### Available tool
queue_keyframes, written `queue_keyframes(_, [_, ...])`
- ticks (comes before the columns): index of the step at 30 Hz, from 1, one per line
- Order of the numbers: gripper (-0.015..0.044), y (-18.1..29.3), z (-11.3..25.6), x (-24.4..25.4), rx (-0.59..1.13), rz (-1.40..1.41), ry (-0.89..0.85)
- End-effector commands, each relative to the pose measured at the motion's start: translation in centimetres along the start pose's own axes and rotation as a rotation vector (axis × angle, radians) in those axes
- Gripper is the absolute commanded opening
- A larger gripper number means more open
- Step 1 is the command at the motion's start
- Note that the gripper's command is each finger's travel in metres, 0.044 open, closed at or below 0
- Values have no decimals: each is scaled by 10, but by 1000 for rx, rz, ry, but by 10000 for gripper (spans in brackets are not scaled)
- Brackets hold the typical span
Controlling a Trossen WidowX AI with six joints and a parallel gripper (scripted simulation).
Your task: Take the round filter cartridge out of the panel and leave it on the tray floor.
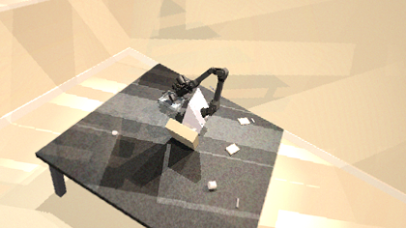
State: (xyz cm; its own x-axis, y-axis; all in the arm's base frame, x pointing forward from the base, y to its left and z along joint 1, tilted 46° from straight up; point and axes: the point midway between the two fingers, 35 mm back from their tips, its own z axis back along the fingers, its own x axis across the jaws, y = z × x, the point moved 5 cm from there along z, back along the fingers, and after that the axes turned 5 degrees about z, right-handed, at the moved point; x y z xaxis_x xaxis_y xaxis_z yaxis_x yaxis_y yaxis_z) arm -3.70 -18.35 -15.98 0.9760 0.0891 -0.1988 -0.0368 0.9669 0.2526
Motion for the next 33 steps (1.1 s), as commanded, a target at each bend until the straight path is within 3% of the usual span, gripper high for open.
queue_keyframes(1, [262,0,0,0,-1,-1,0])
queue_keyframes(8, [440,0,0,0,-1,-1,0])
queue_keyframes(12, [440,-7,9,-1,-2,-1,0])
queue_keyframes(17, [440,-35,61,-3,-2,0,-1])
queue_keyframes(33, [440,-33,50,-3,-13,2,4])
